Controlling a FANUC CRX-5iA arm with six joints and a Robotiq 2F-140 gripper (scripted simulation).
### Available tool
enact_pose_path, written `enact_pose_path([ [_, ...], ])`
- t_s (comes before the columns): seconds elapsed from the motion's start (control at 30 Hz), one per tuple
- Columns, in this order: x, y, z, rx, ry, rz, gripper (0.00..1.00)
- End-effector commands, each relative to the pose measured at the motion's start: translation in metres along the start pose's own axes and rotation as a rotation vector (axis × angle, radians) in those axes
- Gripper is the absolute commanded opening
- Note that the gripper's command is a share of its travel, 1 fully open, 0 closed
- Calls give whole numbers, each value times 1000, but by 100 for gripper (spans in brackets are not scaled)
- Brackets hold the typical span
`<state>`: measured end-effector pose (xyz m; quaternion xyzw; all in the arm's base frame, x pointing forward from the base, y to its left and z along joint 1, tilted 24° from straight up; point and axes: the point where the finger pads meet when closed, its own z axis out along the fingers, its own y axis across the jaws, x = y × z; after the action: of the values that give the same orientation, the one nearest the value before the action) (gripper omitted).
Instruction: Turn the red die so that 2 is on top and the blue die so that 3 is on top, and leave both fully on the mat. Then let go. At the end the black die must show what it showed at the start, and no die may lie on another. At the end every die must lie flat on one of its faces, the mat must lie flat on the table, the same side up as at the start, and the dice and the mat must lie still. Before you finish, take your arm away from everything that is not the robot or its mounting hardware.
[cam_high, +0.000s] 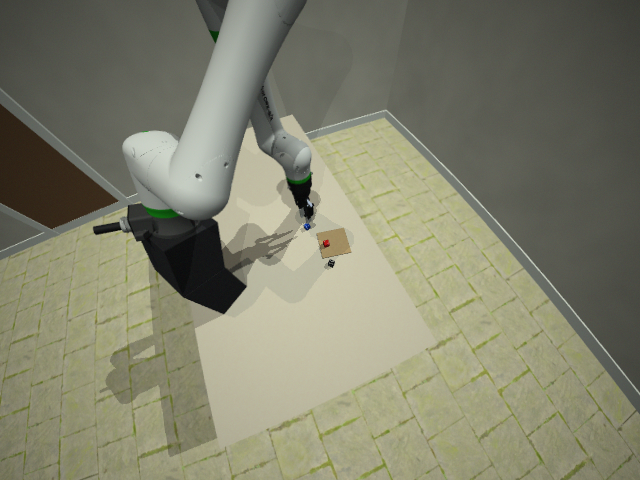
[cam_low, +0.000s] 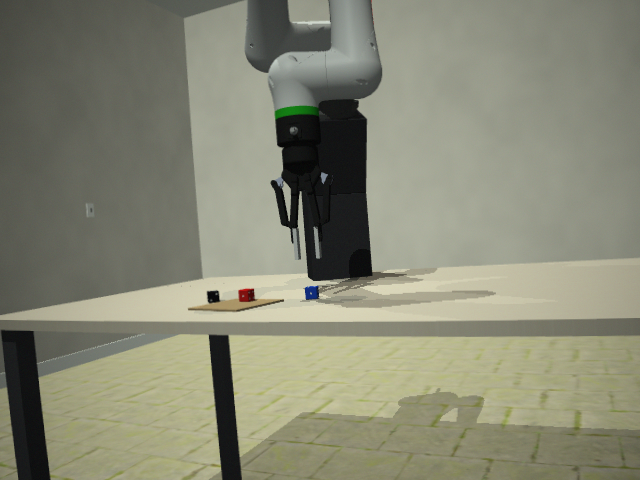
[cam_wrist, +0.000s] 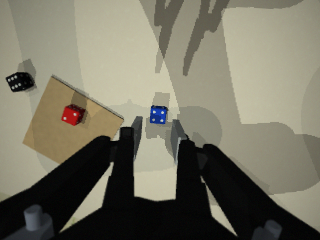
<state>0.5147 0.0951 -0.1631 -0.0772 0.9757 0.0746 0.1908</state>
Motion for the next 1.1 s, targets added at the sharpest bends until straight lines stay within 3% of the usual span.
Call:
enact_pose_path([
  [0.0,0,0,1,1,0,0,25],
  [1.07,0,1,39,2,0,0,25],
])
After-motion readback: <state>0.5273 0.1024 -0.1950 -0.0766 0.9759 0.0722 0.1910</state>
